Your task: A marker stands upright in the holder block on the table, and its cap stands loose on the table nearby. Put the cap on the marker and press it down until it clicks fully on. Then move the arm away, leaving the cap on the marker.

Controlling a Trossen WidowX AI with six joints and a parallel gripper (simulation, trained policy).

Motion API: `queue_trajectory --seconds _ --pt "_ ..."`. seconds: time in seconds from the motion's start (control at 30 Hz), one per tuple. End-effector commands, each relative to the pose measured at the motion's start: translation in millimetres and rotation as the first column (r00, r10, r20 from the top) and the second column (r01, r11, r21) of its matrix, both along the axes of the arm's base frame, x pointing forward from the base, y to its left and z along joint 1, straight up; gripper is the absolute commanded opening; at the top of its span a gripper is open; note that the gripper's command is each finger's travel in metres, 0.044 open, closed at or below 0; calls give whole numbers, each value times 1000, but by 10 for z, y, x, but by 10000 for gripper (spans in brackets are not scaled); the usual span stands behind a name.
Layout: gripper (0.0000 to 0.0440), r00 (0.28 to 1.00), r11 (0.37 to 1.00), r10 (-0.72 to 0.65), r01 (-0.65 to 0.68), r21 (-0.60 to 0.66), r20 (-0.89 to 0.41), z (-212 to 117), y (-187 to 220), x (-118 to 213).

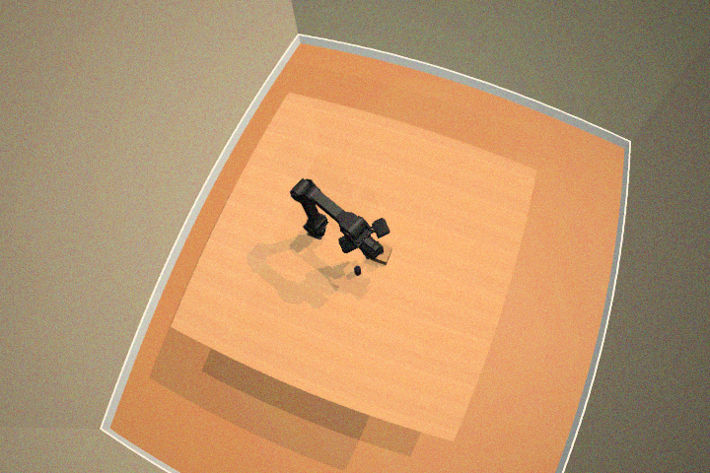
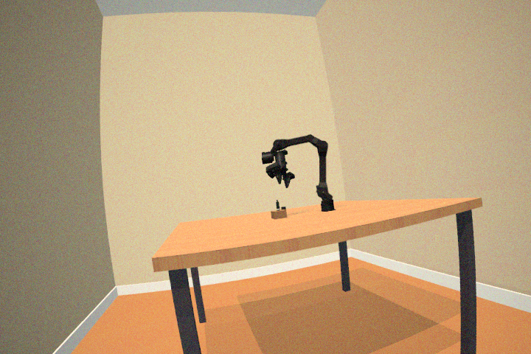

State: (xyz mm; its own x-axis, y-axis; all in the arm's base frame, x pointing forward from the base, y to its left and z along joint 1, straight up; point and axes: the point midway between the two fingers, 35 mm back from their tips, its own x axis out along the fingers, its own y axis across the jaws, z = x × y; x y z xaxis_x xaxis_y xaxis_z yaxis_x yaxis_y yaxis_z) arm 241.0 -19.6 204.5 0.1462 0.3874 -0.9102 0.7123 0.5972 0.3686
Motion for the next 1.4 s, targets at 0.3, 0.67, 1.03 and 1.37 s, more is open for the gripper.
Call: queue_trajectory --seconds 0.3,0.67,1.03,1.37 --pt "325 998 997 -26 22 -80 -55 -152 -351 32" --pt "323 993 989 -35 18 -144 -116 -324 -629 24" --pt "317 981 981 -27 -11 -195 -190 -539 -844 -8" --pt "306 967 973 0 -59 -224 -253 -768 -952 -41"
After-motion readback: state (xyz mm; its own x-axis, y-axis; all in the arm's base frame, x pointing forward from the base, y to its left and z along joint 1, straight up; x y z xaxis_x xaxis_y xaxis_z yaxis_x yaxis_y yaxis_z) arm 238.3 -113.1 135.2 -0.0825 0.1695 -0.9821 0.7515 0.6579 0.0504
